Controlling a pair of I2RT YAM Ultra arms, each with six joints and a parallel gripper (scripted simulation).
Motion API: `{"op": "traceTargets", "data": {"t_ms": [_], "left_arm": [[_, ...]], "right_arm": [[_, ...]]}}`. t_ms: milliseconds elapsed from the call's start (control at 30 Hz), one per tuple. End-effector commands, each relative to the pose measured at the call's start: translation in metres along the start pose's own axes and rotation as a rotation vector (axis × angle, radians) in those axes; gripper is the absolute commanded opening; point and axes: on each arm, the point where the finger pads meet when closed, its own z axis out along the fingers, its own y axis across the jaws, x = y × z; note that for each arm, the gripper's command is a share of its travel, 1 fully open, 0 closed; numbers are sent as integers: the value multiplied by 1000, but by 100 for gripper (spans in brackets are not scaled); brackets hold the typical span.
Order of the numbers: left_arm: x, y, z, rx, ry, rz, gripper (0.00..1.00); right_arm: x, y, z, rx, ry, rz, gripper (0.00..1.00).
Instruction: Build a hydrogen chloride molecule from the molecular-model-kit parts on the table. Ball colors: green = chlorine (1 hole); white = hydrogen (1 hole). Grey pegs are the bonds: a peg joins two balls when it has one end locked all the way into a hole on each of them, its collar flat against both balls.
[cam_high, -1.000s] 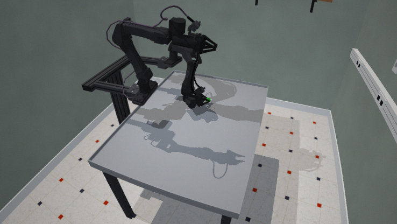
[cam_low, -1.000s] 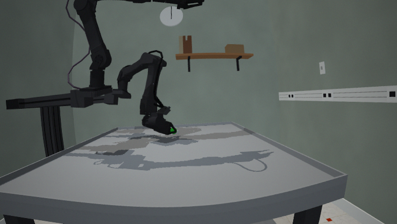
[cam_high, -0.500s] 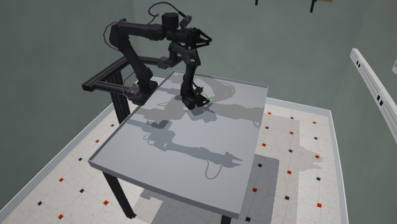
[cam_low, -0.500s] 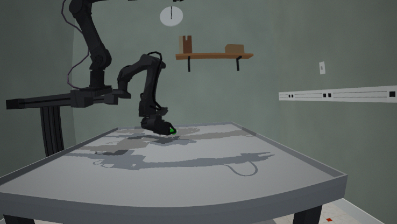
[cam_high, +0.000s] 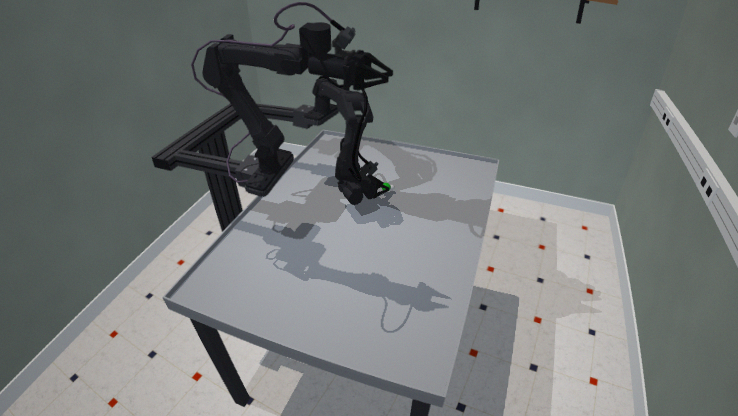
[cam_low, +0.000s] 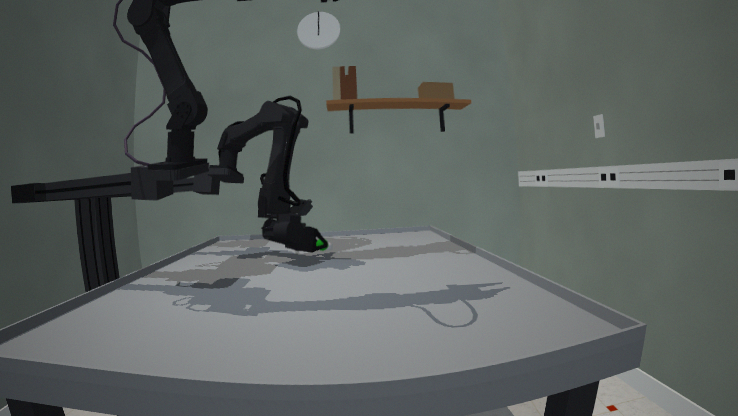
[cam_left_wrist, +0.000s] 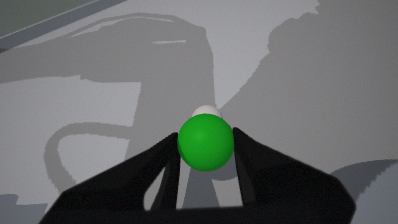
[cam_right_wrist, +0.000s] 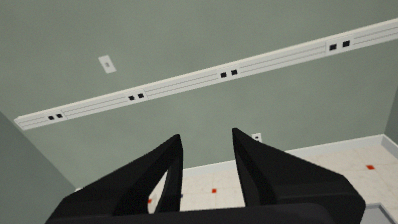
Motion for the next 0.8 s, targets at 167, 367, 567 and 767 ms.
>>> {"op": "traceTargets", "data": {"t_ms": [167, 367, 567, 767], "left_arm": [[-3, -5, 2, -5, -29, -6, 0], [-4, -13, 3, -1, -29, -41, 0], [4, 0, 3, 2, 11, -16, 0], [-1, -7, 3, -7, -17, -32, 0]], "right_arm": [[-33, 5, -10, -20, -75, -11, 36], [-33, 5, -10, -20, -75, -11, 36], [-33, 5, -10, -20, -75, -11, 36], [-33, 5, -10, -20, -75, -11, 36]]}}
